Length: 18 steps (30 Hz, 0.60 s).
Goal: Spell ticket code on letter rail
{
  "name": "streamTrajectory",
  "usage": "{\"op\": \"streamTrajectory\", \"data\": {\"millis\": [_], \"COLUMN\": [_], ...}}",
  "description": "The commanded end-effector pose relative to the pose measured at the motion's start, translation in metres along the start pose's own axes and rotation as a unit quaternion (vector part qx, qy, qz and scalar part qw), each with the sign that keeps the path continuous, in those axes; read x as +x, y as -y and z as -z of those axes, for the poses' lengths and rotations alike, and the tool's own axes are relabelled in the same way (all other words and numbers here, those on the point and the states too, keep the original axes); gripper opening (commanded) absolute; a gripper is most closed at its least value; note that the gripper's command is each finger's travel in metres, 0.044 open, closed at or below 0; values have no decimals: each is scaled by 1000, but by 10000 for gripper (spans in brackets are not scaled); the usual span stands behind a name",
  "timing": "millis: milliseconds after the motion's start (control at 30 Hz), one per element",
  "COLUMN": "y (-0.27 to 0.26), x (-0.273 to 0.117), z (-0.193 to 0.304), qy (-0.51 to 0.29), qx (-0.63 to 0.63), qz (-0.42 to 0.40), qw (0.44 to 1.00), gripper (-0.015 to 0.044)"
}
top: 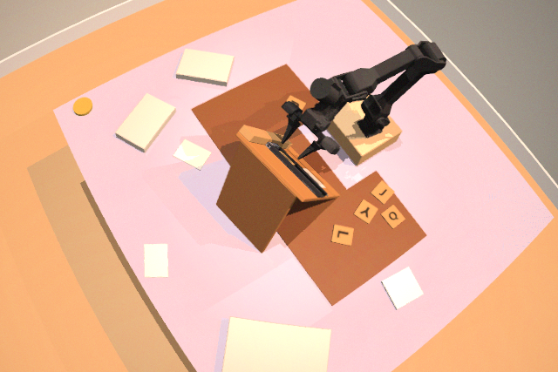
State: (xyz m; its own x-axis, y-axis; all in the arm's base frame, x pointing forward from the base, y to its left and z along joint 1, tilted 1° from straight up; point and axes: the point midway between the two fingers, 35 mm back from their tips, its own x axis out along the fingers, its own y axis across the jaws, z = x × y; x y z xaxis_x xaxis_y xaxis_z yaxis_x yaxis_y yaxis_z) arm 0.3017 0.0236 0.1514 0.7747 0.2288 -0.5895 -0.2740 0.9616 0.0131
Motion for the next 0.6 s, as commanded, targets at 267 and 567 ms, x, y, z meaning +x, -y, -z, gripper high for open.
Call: {"op": "streamTrajectory", "data": {"millis": [267,567], "y": [0,0], "x": [-9,-16], "z": [0,0], "qy": [0,0], "qx": [-2,-2], "qz": [-1,-1], "qw": [1000,1000], "gripper": [295,295]}}
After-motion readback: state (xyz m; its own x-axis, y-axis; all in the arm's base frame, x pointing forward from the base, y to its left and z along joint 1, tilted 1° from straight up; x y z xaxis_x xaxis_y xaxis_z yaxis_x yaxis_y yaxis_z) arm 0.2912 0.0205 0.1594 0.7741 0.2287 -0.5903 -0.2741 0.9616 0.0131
